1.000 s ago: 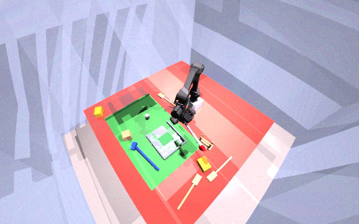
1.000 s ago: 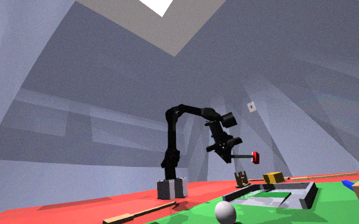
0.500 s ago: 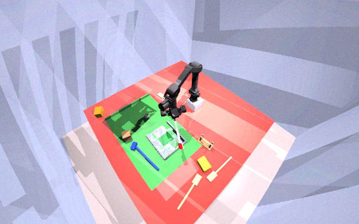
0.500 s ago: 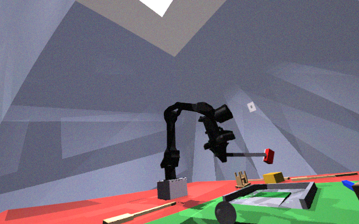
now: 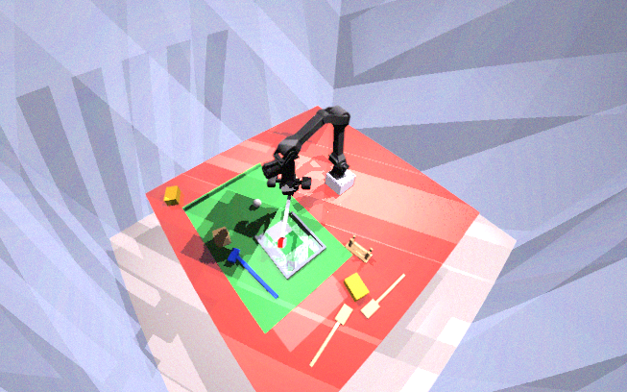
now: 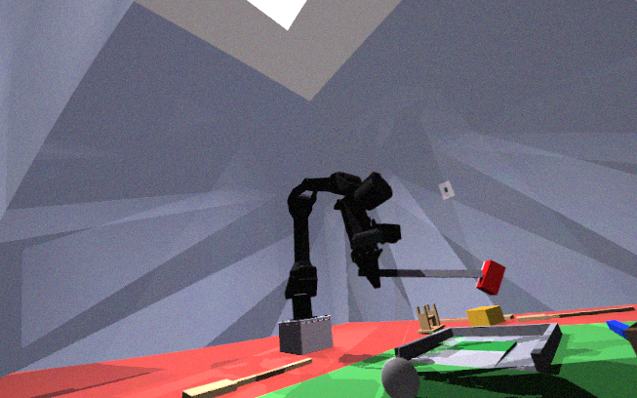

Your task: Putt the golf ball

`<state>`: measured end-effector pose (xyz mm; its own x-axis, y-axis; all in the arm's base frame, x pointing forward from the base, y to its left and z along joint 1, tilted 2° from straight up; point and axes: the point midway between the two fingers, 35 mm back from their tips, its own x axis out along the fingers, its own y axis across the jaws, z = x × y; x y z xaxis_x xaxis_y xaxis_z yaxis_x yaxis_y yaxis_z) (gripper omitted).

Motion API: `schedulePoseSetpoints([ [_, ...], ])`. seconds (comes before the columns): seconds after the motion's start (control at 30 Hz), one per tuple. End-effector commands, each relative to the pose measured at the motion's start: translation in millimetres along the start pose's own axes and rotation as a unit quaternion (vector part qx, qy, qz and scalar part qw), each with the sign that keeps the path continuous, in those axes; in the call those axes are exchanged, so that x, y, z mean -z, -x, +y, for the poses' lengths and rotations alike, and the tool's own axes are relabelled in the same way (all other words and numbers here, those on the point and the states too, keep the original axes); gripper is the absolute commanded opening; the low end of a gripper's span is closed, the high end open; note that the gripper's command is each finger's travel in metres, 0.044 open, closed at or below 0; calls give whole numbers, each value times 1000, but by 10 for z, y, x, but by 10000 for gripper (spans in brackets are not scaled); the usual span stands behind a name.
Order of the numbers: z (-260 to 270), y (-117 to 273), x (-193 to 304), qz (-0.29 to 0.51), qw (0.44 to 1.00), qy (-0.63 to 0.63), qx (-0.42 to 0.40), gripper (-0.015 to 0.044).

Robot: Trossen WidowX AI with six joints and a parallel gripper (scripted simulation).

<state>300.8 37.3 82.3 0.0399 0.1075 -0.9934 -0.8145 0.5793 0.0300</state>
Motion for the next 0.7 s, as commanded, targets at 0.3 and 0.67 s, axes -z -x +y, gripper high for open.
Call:
schedulePoseSetpoints([
  [0.3, -461, 149, 612, 19, 990, -138, 22, 0],
  [0.67, -692, 263, 1198, 37, 968, -247, 33, 0],
])
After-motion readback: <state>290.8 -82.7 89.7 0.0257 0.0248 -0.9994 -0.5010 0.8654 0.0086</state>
